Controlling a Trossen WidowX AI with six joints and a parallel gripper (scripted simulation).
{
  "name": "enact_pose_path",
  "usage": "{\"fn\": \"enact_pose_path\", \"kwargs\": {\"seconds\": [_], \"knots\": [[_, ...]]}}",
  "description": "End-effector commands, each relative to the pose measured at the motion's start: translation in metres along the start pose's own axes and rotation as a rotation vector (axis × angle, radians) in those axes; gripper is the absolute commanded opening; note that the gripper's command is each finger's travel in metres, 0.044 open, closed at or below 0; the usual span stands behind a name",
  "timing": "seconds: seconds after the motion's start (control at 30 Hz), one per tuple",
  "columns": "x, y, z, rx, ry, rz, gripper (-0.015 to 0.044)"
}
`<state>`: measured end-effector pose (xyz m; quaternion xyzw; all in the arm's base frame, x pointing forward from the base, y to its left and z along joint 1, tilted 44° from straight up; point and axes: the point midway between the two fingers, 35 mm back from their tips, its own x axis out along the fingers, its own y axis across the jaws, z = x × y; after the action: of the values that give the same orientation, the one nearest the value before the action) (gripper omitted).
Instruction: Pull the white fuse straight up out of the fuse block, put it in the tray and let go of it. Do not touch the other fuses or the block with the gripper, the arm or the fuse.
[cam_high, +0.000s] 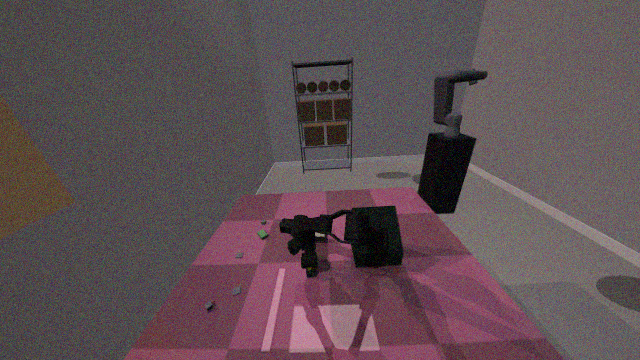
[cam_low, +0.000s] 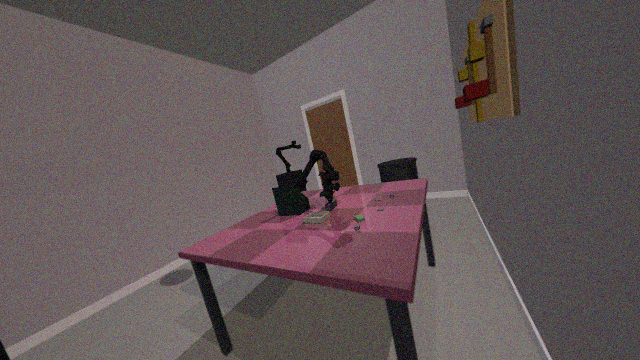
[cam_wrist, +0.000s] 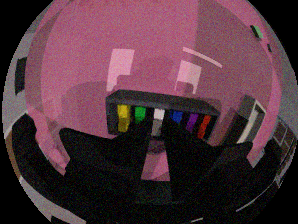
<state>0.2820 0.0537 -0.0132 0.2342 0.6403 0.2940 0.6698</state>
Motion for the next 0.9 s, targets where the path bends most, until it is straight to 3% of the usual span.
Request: {"fn": "enact_pose_path", "kwargs": {"seconds": [0.0,0.37,0.87], "knots": [[0.0017,0.0007,-0.0012,0.005,0.001,0.005,0.0061],[0.0008,0.0002,-0.0006,0.000,0.002,0.000,0.0001],[-0.0037,-0.0001,-0.0003,0.001,0.002,0.000,0.0000]]}}
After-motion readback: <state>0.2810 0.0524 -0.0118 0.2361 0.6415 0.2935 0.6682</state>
